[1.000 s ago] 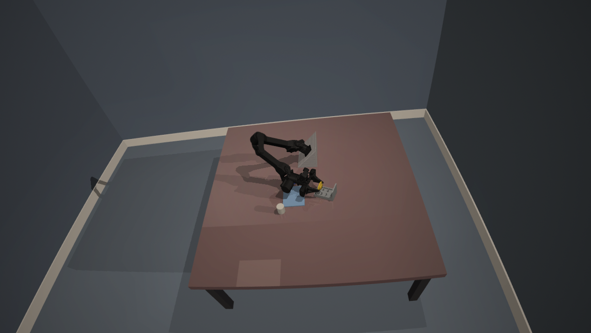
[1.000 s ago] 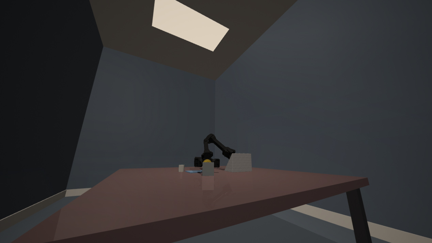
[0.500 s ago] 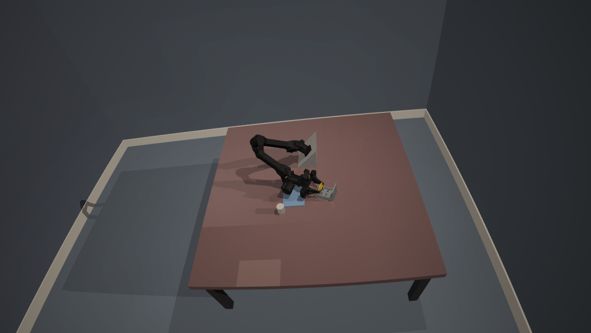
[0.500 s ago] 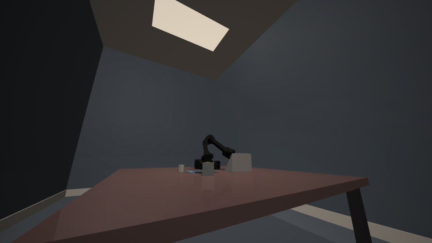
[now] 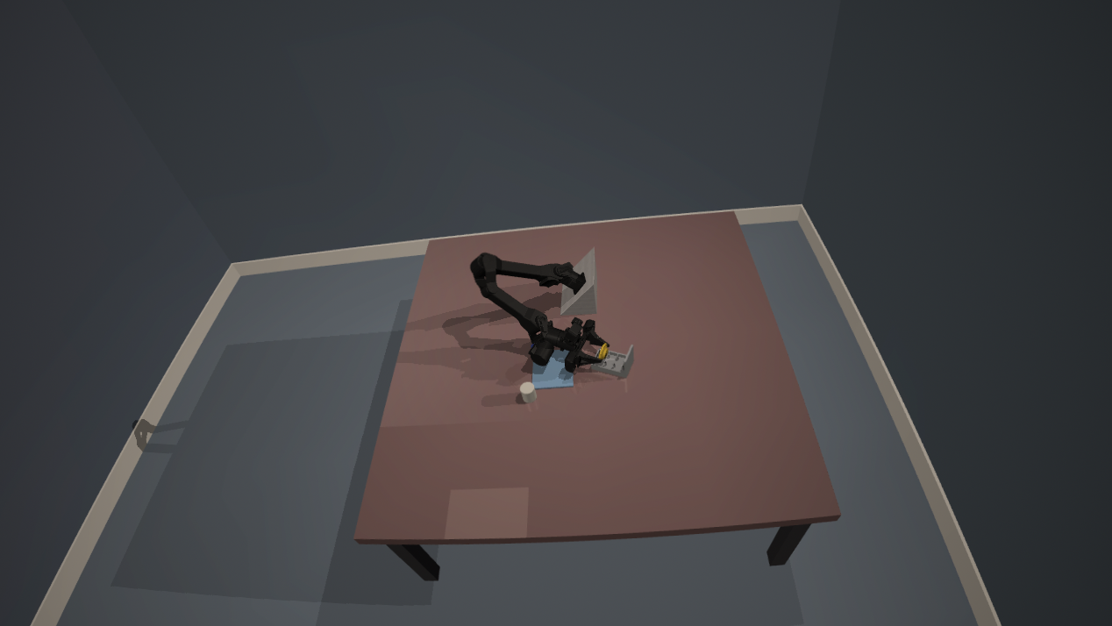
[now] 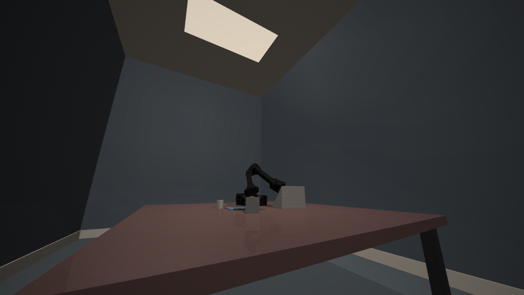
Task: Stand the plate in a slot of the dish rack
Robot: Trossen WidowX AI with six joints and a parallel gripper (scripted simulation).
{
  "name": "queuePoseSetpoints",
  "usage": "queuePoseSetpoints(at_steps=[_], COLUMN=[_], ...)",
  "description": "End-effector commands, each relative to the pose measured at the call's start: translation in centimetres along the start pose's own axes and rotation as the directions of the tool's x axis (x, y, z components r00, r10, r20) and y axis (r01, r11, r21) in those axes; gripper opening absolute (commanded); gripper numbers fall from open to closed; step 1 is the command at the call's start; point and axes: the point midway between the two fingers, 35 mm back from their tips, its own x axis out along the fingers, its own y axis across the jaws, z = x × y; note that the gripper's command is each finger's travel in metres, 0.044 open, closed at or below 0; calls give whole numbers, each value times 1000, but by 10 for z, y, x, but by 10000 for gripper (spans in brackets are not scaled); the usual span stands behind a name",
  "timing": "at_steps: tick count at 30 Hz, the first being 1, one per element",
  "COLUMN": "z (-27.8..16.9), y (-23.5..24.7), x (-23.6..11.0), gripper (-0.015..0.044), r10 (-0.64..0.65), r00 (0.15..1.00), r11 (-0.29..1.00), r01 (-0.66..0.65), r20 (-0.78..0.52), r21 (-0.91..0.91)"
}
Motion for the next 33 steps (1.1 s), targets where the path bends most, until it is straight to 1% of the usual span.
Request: queuePoseSetpoints(at_steps=[1, 9, 11, 18, 20, 26, 33], z=[0, 0, 8, 99, 115, 118, 119], y=[0, 0, -2, -8, -9, -10, -3], x=[0, 0, 0, -8, -8, -7, -3], gripper=[394, 400, 400, 400, 400, 400, 400], r10=[0, 0, 3, 16, 15, 17, 88], r00=[1000, 1000, 1000, 1000, 1000, 1000, 990], r11=[1000, 1000, 1000, 1000, 1000, 1000, 979], r01=[0, 0, -3, -16, -15, -17, -65], r20=[0, 0, -2, 1, 7, 5, -111], r21=[0, 0, 1, 16, 21, 26, 195])
